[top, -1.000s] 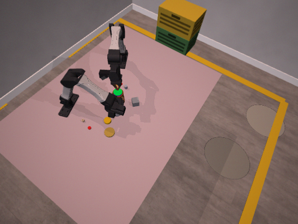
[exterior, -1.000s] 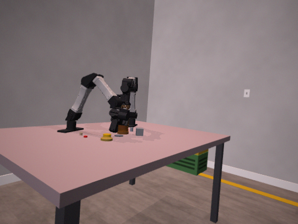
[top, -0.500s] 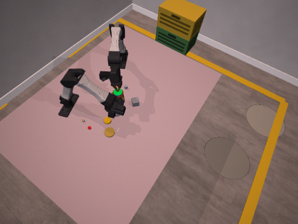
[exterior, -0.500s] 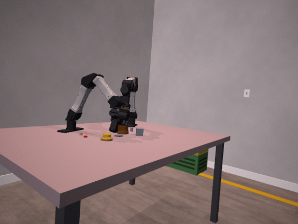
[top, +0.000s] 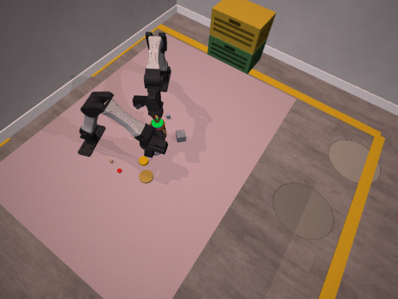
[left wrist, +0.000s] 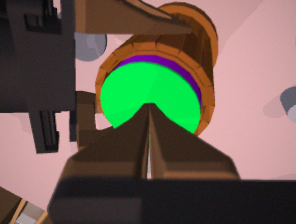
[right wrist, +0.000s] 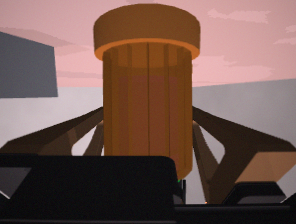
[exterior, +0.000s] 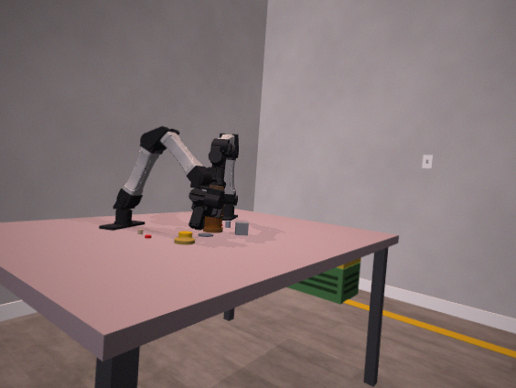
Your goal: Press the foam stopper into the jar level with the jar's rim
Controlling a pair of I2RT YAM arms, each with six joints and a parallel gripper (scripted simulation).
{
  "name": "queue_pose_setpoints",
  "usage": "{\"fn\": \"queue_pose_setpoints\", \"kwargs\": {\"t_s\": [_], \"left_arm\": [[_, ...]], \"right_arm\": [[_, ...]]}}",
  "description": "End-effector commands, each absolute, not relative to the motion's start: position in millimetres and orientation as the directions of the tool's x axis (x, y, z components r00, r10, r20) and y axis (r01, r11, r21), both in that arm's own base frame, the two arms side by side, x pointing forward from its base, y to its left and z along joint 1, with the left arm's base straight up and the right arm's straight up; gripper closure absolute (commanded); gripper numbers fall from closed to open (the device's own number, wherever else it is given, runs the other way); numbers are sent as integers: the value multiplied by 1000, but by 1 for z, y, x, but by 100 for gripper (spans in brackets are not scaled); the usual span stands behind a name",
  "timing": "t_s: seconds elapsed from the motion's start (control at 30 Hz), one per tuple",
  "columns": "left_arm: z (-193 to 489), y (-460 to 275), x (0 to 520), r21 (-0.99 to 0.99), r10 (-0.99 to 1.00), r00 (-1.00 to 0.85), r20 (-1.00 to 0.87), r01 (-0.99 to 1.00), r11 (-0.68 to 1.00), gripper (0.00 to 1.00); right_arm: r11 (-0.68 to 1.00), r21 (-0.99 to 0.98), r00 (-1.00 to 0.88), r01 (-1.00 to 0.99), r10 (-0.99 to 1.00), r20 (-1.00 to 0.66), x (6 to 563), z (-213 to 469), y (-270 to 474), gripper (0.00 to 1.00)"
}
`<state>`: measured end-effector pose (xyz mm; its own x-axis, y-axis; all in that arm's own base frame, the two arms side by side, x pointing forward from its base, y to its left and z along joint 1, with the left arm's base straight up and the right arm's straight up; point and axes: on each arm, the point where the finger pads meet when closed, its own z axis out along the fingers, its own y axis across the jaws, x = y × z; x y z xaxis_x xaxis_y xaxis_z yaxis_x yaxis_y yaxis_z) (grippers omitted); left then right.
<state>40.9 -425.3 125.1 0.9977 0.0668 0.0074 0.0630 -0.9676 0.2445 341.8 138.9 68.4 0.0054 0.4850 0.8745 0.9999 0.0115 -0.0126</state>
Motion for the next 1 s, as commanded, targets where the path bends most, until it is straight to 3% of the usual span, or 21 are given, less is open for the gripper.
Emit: {"fn": "queue_pose_setpoints", "kwargs": {"t_s": [0.0, 0.97], "left_arm": [[119, -425, 43, 241, 76, 997, 4, 73, -968, 100], [99, -422, 44, 210, 78, 997, 6, 75, -975, 100]], "right_arm": [[17, 68, -68, 998, 469, 881, 356, 79, 138, 36], [17, 68, -68, 998, 469, 881, 356, 79, 138, 36]]}}
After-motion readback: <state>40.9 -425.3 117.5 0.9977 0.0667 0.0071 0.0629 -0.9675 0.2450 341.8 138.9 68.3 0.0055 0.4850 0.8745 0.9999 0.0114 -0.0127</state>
